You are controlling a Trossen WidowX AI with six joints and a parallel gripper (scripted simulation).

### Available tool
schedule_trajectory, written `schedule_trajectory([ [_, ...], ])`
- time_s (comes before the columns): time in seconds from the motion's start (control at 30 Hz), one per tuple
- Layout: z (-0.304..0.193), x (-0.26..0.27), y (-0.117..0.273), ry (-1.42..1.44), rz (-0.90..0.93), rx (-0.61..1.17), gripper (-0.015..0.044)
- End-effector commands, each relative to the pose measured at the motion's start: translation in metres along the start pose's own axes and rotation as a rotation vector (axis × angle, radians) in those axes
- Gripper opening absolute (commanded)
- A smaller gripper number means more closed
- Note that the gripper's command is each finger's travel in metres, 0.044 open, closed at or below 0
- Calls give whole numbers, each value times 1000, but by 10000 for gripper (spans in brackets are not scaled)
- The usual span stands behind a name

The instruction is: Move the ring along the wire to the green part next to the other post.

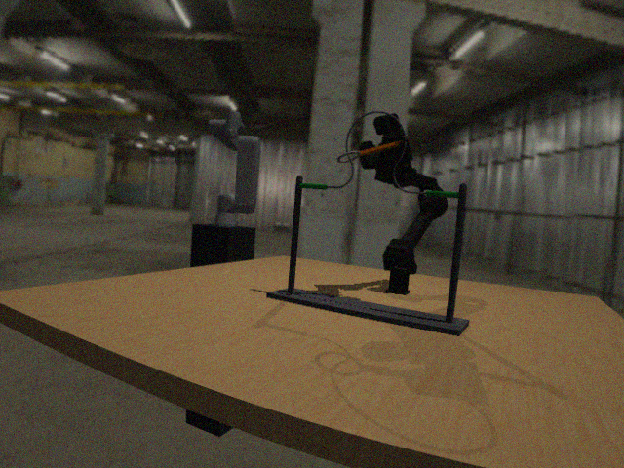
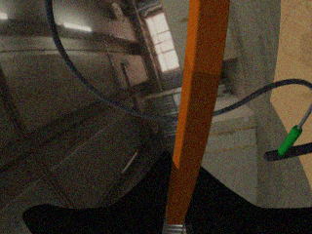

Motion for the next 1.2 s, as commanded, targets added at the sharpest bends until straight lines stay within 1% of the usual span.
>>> schedule_trajectory([
  [0.0,0,2,-1,32,-28,-1,-150],
  [1.17,1,1,-1,407,-328,-51,-150],
])
Point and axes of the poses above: the point midway between the two fingers, 35 mm back from their tips, its own y axis back along the fingers, its own x axis across the jaws, z = x × y, the point moved 5 cm from there along y, back along the fingers, and after that the axes turned 9 degrees about -y, right-handed, at the moved point
